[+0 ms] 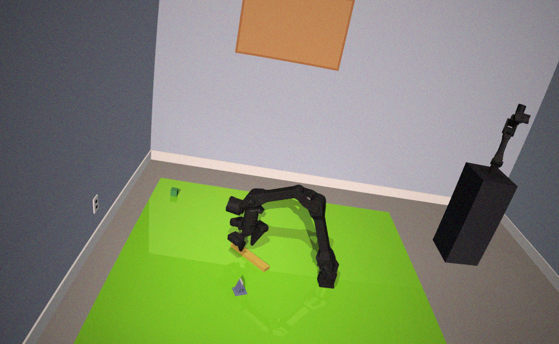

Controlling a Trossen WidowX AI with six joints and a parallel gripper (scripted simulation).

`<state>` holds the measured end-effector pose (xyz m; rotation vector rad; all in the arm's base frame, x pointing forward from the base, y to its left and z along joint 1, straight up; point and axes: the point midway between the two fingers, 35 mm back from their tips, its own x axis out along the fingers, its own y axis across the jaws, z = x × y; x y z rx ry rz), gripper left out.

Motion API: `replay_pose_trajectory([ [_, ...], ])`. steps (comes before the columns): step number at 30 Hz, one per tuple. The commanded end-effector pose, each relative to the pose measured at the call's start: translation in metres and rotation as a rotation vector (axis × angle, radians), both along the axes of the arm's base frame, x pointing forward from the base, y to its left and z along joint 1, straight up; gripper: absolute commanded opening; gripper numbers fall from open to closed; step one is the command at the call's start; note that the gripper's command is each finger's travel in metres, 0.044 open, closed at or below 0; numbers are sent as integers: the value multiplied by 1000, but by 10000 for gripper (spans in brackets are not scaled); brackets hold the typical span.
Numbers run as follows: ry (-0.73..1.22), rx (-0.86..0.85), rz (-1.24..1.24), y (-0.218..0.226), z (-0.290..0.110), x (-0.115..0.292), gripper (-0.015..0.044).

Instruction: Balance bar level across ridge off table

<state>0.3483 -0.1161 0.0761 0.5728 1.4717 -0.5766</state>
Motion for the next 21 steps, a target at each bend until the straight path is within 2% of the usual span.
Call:
replay_pose_trajectory([
  [1,-8,1,5,0,-3,1,315],
  [21,-8,1,5,0,-27,2,315],
])
